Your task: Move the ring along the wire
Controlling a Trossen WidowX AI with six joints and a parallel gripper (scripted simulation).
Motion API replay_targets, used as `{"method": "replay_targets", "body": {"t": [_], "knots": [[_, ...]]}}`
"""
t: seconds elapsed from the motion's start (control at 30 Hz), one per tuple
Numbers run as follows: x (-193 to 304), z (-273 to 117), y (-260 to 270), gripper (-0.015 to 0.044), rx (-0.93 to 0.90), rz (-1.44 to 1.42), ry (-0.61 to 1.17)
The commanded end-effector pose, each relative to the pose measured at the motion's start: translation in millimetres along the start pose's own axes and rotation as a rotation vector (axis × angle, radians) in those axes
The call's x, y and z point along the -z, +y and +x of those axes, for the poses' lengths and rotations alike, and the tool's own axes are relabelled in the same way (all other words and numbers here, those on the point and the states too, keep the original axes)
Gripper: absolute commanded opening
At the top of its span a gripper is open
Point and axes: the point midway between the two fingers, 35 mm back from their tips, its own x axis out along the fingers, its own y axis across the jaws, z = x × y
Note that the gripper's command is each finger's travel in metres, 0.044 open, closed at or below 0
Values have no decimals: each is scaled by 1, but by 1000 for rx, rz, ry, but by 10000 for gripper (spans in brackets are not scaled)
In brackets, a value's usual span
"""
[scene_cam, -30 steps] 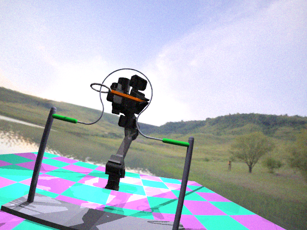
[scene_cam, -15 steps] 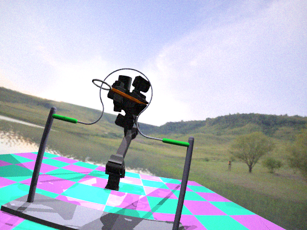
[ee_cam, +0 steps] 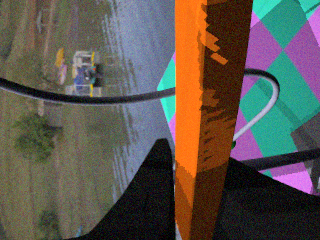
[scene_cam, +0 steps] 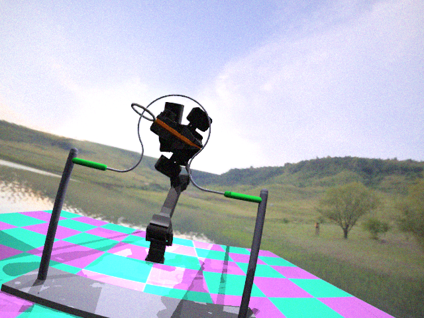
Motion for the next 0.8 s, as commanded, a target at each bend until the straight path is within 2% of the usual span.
{"method": "replay_targets", "body": {"t": [0.0,0.77], "knots": [[-1,-1,0,-150,24,-43,-8],[-3,0,-13,-150,205,-283,-41]]}}
